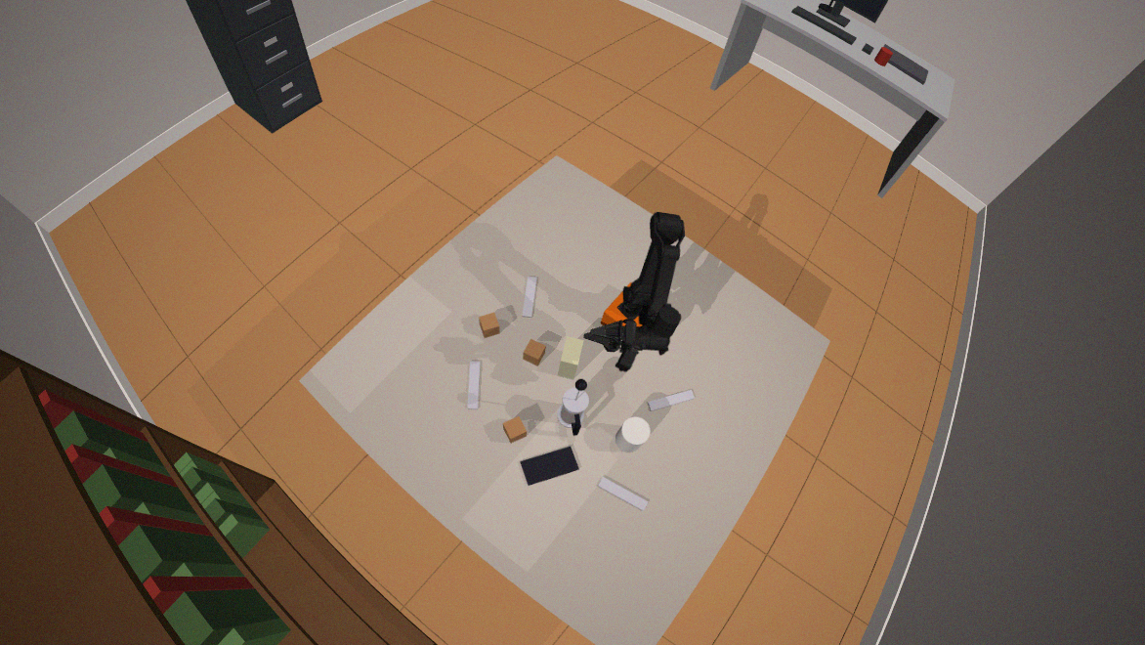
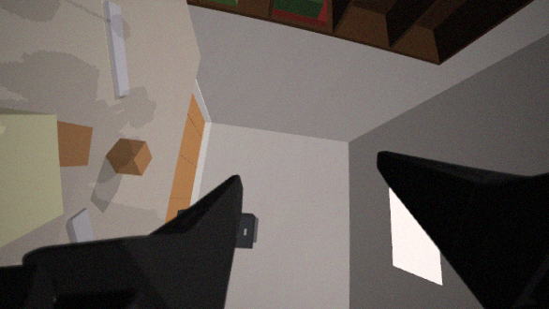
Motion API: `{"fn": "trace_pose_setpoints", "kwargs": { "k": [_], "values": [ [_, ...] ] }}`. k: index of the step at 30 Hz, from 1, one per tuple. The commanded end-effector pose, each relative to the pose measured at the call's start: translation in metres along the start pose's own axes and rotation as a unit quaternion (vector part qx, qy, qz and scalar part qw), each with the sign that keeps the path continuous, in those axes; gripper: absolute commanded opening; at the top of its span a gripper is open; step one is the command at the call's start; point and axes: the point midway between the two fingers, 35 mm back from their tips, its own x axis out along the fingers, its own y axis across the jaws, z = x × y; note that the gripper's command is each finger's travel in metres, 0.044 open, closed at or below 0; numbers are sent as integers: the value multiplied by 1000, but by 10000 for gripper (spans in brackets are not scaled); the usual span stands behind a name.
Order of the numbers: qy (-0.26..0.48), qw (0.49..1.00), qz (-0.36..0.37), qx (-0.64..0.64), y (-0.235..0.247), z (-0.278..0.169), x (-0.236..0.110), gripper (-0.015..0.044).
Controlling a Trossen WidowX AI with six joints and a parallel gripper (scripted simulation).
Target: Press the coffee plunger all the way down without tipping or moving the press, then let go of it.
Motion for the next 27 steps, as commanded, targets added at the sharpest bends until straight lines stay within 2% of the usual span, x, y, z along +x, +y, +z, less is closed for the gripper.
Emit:
{"fn": "trace_pose_setpoints", "kwargs": {
  "k": [1,4,7,12,18,22,27],
  "values": [
    [-3,1000,-2,4,-1,1,1,426],
    [-31,998,-17,45,-15,12,9,440],
    [-96,987,-28,128,-38,32,22,440],
    [-207,939,22,275,-65,58,43,440],
    [-305,819,194,447,-79,70,50,440],
    [-318,721,337,515,-80,62,41,440],
    [-300,627,445,565,-83,48,26,440]
  ]
}}
